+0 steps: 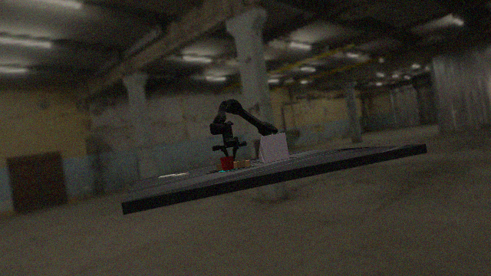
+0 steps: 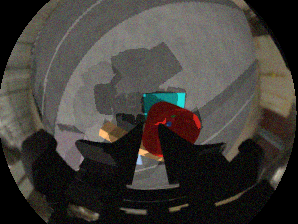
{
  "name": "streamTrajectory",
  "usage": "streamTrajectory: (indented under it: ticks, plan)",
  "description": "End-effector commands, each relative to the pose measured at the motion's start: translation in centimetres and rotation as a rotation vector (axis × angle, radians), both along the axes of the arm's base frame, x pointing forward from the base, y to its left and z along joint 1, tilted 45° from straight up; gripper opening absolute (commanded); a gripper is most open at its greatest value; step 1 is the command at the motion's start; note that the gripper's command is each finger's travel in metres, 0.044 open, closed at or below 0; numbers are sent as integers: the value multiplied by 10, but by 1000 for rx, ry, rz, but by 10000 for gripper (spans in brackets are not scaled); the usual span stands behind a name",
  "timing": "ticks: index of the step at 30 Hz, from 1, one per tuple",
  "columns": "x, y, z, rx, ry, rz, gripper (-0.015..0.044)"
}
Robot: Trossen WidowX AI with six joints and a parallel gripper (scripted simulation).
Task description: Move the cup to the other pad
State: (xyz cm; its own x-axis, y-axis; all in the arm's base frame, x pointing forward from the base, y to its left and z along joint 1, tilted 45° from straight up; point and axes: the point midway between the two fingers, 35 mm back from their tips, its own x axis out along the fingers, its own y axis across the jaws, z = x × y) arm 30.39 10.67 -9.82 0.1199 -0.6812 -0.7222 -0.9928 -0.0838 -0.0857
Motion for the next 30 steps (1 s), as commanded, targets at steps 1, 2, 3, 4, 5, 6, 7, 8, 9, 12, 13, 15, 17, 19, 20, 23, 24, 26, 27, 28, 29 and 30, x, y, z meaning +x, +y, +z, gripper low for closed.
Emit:
streamTrajectory:
  ticks: [1, 2, 3, 4, 5, 6, 7, 8, 9, 12, 13, 15, 17, 19, 20, 23, 24, 26, 27, 28, 29, 30]
  plan:
    - [0, 0, 1, 1, -1, 0, 128]
    - [0, 1, 1, 1, -1, 0, 128]
    - [0, 1, 2, 1, -1, 0, 128]
    - [0, 2, 2, 1, -1, 0, 128]
    - [0, 3, 3, 0, -1, 0, 128]
    - [0, 5, 4, 0, -1, 0, 128]
    - [0, 6, 6, 0, -1, 1, 128]
    - [0, 7, 7, 0, 0, 1, 128]
    - [-1, 8, 8, 0, 0, 1, 128]
    - [-1, 12, 12, 0, 0, 2, 128]
    - [-1, 13, 13, -1, 0, 2, 128]
    - [-2, 16, 15, -1, 0, 2, 128]
    - [-2, 18, 18, -1, 1, 2, 128]
    - [-2, 21, 20, -2, 1, 3, 128]
    - [-2, 22, 21, -2, 1, 3, 128]
    - [-3, 25, 25, -3, 1, 3, 128]
    - [-3, 26, 26, -3, 1, 4, 128]
    - [-4, 29, 28, -3, 1, 4, 128]
    - [-4, 30, 29, -3, 1, 4, 128]
    - [-4, 31, 31, -4, 1, 4, 128]
    - [-4, 32, 32, -4, 1, 4, 128]
    - [-4, 33, 33, -4, 2, 4, 128]
